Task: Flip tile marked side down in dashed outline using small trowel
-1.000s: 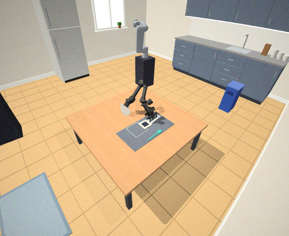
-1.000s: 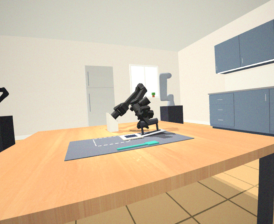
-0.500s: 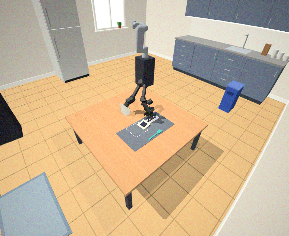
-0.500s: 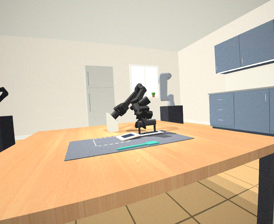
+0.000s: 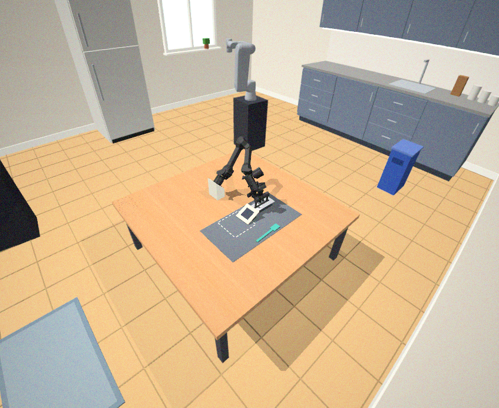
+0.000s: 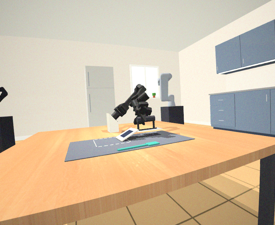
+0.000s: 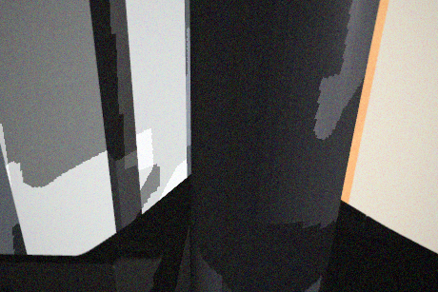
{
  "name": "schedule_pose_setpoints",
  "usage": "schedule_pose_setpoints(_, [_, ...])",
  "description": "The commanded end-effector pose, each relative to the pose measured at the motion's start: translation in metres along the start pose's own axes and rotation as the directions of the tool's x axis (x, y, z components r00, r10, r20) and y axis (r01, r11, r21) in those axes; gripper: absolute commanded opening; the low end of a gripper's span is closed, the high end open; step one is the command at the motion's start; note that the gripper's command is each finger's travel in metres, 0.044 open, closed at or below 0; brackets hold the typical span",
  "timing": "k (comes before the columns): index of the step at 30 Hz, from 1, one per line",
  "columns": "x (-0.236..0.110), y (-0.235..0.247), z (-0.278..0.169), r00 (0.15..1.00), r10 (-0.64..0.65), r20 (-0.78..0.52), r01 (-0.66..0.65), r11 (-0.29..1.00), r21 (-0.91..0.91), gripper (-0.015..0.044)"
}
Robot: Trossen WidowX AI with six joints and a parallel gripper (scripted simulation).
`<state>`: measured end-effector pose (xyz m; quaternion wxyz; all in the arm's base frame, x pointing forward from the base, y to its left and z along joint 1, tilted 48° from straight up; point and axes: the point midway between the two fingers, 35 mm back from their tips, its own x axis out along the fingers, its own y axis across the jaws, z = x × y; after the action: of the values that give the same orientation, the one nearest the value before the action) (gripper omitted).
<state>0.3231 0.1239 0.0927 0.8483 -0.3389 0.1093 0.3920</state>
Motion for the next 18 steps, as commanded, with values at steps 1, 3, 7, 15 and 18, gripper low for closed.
schedule_pose_setpoints(1, [-0.007,-0.015,-0.001,0.999,-0.033,0.007,0.033,0.999,-0.017,0.0000])
schedule_pose_setpoints(3, [-0.009,-0.018,-0.004,0.999,-0.033,0.007,0.033,0.999,-0.017,0.0000])
schedule_pose_setpoints(7, [-0.013,-0.022,-0.011,0.999,-0.033,0.007,0.033,0.999,-0.017,0.0000])
schedule_pose_setpoints(15, [-0.018,-0.029,-0.026,0.999,-0.032,0.006,0.033,0.999,-0.018,0.0000])
schedule_pose_setpoints(18, [-0.020,-0.030,-0.033,0.999,-0.032,0.006,0.033,0.999,-0.018,0.0000])
